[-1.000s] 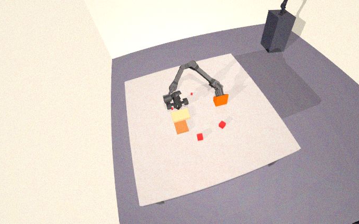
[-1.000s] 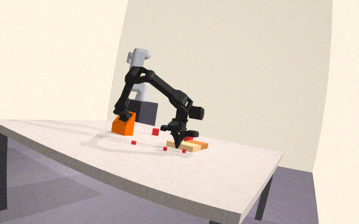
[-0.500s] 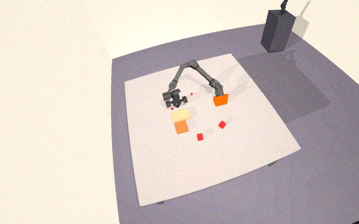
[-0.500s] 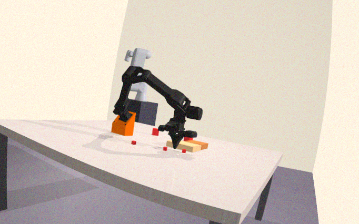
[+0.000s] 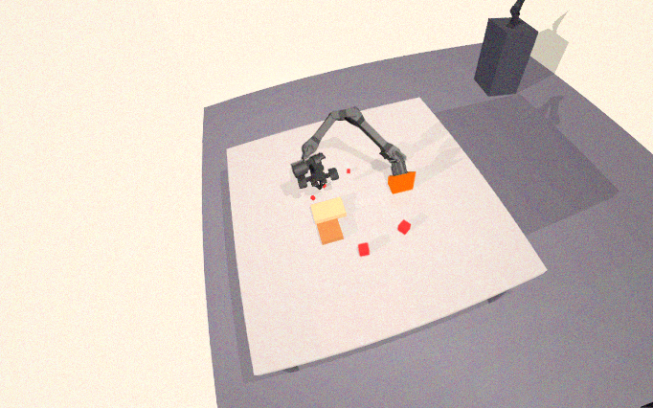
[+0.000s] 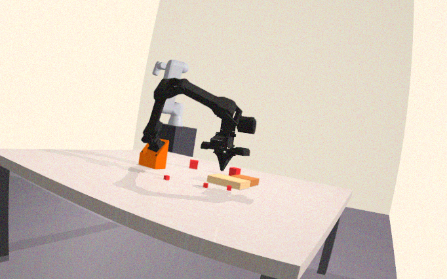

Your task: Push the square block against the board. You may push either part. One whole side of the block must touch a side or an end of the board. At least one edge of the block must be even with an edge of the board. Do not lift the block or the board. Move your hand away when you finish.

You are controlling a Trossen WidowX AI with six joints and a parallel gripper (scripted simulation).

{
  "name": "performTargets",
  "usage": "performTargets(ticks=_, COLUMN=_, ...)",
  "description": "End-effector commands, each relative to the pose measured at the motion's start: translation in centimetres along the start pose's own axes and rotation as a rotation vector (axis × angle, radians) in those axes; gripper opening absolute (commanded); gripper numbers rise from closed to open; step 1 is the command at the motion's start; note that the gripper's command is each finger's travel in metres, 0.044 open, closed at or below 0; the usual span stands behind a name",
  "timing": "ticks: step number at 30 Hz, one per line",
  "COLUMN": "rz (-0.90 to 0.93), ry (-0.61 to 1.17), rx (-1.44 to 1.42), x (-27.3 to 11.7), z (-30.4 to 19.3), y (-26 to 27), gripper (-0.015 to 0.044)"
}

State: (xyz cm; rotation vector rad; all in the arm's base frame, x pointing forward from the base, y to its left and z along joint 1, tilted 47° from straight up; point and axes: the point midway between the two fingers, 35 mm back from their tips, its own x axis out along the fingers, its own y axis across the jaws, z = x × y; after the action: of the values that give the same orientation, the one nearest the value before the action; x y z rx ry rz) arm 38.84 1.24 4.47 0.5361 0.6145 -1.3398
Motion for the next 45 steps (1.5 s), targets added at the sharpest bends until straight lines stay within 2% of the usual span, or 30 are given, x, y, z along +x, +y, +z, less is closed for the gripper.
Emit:
performTargets(ticks=1, rz=-0.015, ry=0.004, rx=-0.006, x=0.4, z=-2.0, y=0.8, gripper=0.0)
performTargets(ticks=5, rz=-0.015, ry=0.004, rx=-0.005, x=0.7, z=-2.1, y=1.0, gripper=0.0)
performTargets(ticks=8, rz=-0.015, ry=0.004, rx=-0.001, x=4.7, z=-2.0, y=1.0, gripper=0.0)
performTargets(ticks=10, rz=-0.015, ry=0.003, rx=0.0, x=5.9, z=-2.0, y=1.0, gripper=0.0)
performTargets(ticks=45, rz=-0.014, ry=0.006, rx=0.0, x=5.8, z=-4.5, y=1.2, gripper=0.0)
